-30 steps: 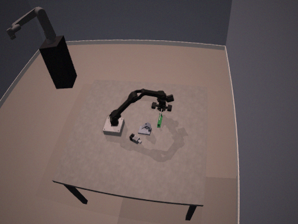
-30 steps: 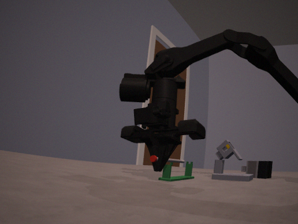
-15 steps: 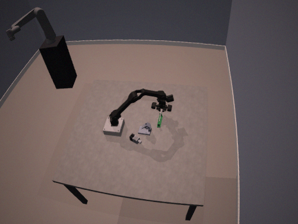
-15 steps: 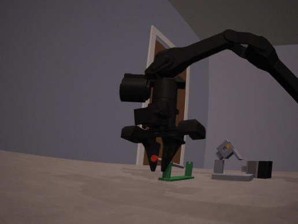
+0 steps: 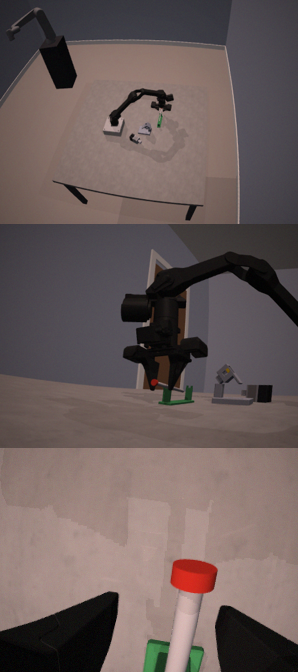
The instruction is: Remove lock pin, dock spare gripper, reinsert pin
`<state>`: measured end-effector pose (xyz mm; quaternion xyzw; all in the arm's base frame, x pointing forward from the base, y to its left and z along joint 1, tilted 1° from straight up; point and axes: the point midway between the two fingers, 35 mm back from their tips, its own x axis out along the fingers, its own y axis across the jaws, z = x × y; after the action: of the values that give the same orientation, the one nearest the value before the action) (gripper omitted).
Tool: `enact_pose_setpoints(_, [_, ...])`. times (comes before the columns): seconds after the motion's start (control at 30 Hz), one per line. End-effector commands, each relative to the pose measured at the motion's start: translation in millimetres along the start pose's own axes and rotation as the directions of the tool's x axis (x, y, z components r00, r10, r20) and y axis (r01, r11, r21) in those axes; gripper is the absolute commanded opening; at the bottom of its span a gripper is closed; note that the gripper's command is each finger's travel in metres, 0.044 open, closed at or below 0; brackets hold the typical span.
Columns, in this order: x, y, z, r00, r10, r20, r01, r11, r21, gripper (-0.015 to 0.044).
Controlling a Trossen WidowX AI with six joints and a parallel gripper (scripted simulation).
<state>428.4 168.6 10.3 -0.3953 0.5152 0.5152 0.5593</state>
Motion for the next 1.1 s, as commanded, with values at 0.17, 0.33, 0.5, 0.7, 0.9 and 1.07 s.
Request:
enact_pose_setpoints(0.17, [-18.7,3.3,1.9,1.0,0.005,-0.003,-0.005,1.0,0.001,0.02])
enact_pose_setpoints(0.33, [-27.2,6.1,2.1,1.0,0.012,-0.007,-0.012,1.0,0.003,0.02])
enact_pose_setpoints(0.5, [-35.1,8.5,2.4,1.0,0.019,-0.01,-0.019,1.0,0.004,0.02])
enact_pose_setpoints(0.7, [-45.2,11.5,2.9,1.0,0.027,-0.014,-0.027,1.0,0.006,0.02])
enact_pose_setpoints(0.9, [-55.5,14.4,3.4,0.999,0.035,-0.018,-0.034,0.999,0.008,0.02])
enact_pose_setpoints(1.07, [-50.7,15.0,2.3,0.999,0.04,-0.02,-0.039,0.999,0.009,0.0279])
